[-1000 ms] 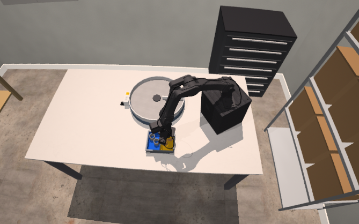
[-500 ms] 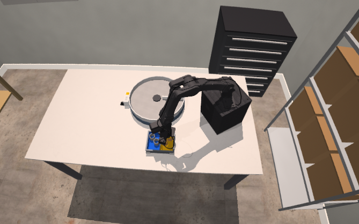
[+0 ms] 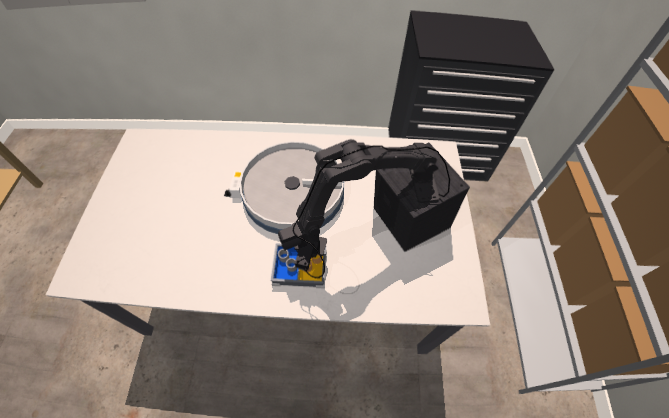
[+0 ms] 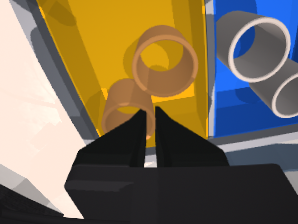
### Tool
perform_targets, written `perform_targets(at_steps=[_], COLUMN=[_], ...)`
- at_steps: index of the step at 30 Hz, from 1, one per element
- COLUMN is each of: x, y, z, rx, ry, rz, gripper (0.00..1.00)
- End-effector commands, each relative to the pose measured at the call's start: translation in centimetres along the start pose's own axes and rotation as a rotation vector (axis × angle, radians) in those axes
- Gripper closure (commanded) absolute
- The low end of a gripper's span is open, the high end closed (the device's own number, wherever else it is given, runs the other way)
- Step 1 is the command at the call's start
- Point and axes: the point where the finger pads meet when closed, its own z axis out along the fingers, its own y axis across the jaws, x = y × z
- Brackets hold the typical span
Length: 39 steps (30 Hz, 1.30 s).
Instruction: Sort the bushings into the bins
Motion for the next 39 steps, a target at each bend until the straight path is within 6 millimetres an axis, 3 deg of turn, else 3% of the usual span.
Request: perform_targets(at_steps=[1, 4, 5, 39], x=[-0.29, -0.29, -0.29, -0.30], y=[-1.16, -1.16, -1.16, -1.17], z=[-0.28, -0.28, -0.28, -0.29], rx=[0.017, 0.017, 0.017, 0.017], ry=[-0.015, -0.015, -0.015, -0.015], rz=[0.006, 0.006, 0.006, 0.006], gripper=[1.00, 1.00, 0.85, 0.85])
